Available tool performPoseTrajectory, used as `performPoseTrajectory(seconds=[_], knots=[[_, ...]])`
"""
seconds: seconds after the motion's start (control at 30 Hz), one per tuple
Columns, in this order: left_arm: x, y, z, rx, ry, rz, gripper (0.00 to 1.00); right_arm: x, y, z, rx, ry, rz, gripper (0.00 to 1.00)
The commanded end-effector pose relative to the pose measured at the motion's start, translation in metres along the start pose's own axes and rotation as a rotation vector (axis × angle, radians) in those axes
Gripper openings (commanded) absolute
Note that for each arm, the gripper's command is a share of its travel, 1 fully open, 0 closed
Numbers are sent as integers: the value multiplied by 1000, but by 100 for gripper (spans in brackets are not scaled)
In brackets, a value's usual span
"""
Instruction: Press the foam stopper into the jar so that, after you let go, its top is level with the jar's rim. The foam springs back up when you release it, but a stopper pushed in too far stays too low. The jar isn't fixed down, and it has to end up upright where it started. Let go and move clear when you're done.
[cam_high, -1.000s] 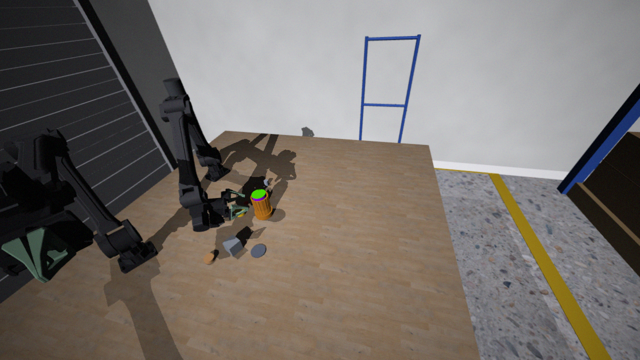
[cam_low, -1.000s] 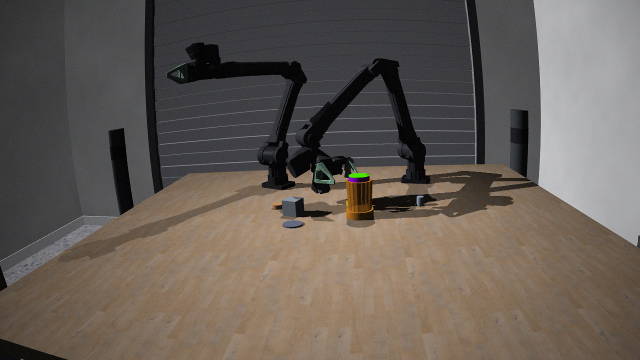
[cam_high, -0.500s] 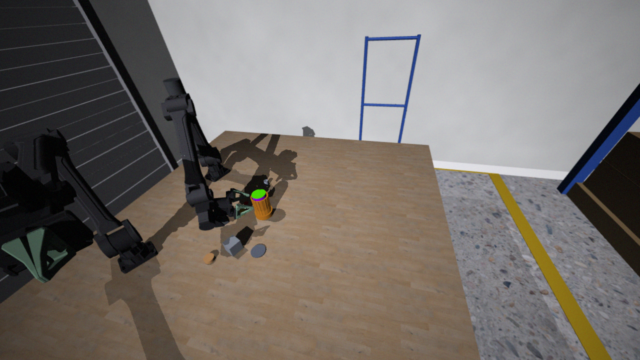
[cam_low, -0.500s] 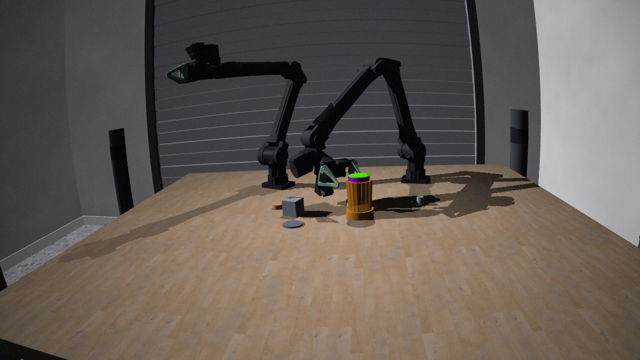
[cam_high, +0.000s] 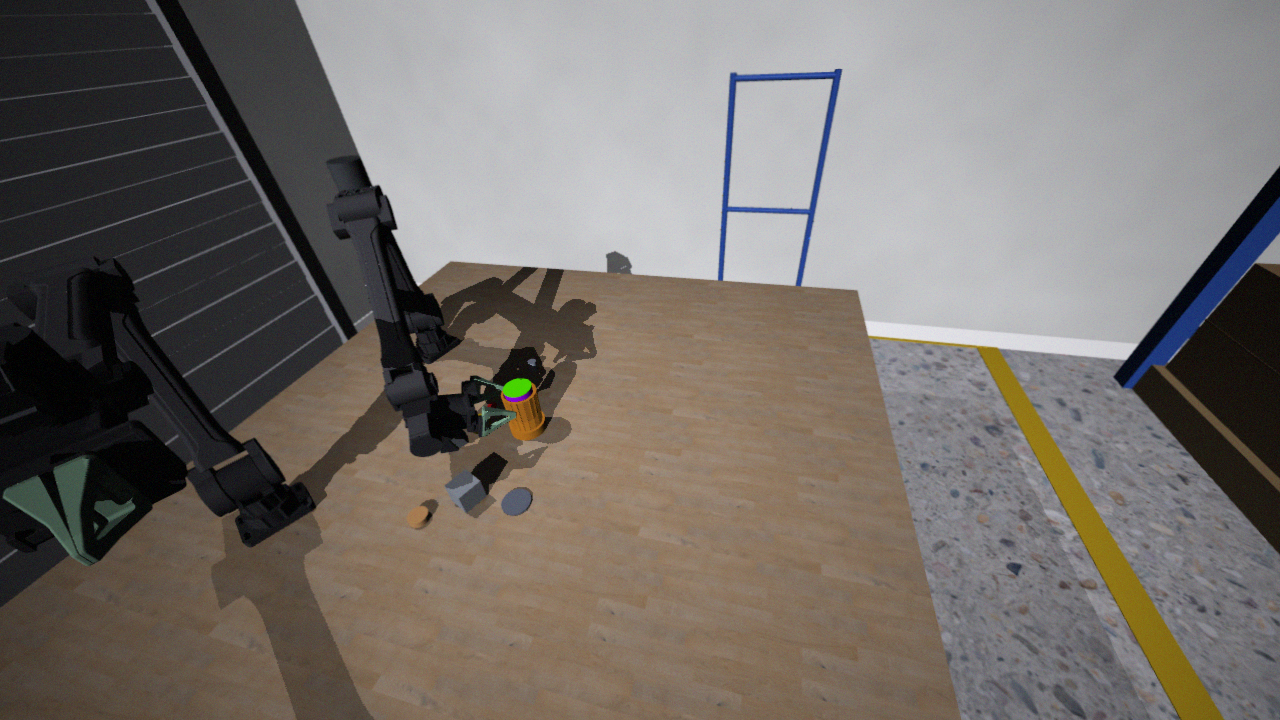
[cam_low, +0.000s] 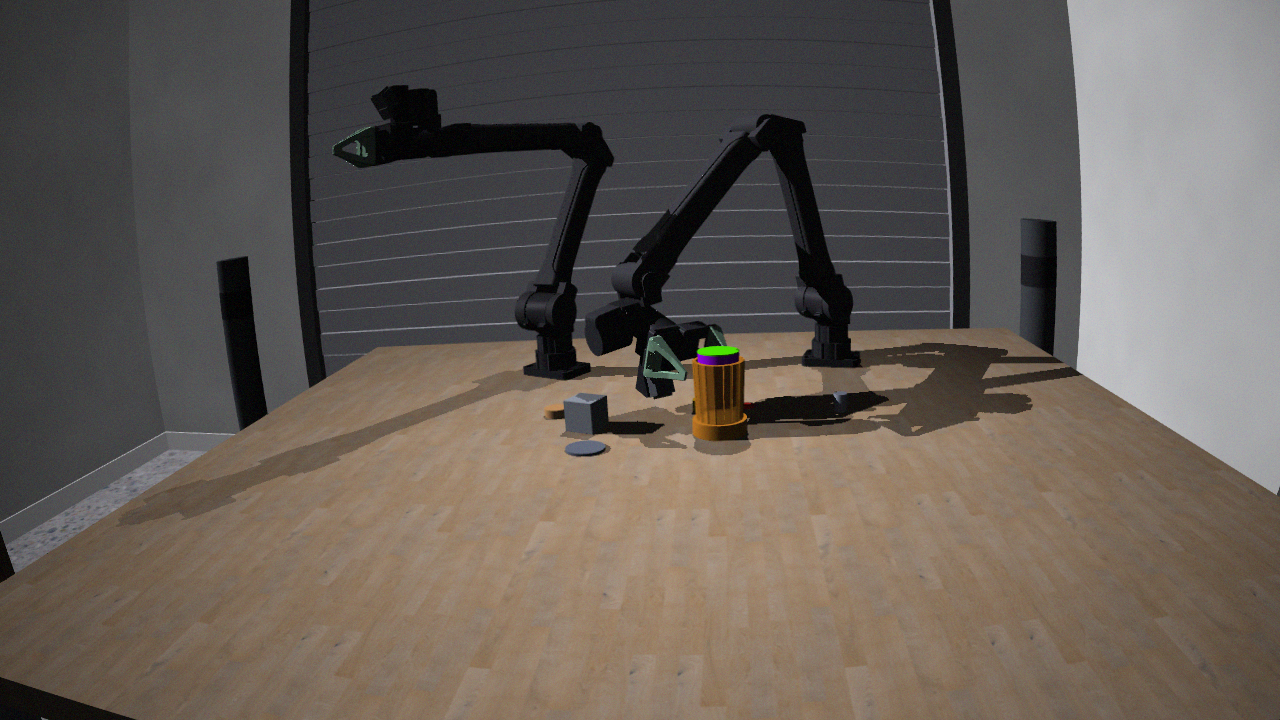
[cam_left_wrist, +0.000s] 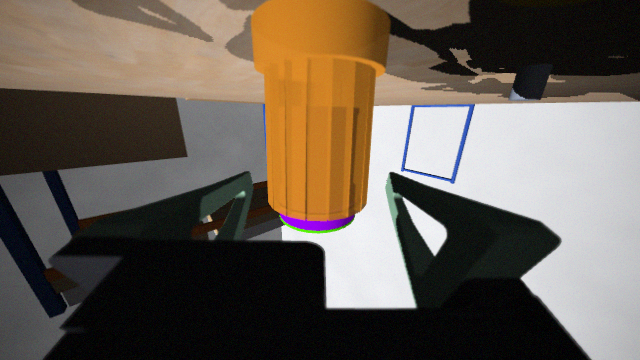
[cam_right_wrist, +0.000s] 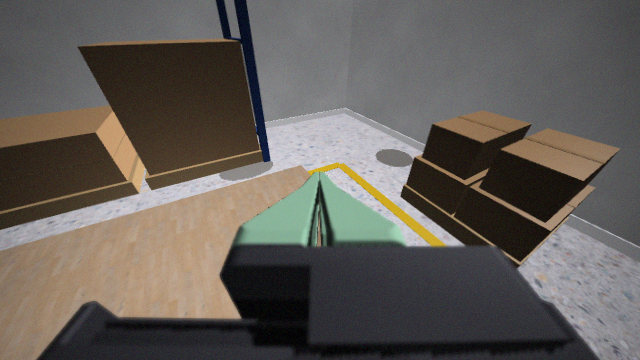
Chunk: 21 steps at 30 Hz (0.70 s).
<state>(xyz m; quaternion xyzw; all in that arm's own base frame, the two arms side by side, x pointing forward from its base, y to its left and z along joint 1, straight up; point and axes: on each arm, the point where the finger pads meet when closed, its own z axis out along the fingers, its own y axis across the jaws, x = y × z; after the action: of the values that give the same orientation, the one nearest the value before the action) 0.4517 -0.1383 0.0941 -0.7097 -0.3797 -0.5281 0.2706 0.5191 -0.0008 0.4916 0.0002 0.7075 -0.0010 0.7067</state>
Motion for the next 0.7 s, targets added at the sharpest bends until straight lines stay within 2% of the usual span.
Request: performPoseTrajectory(seconds=[0.0,0.67], knots=[[11,2,-4,-23,1,-6,98,-33,3,-3,-8,-58,3,0],[14,1,23,-14,4,-11,98,-33,3,-3,-8,-58,3,0]])
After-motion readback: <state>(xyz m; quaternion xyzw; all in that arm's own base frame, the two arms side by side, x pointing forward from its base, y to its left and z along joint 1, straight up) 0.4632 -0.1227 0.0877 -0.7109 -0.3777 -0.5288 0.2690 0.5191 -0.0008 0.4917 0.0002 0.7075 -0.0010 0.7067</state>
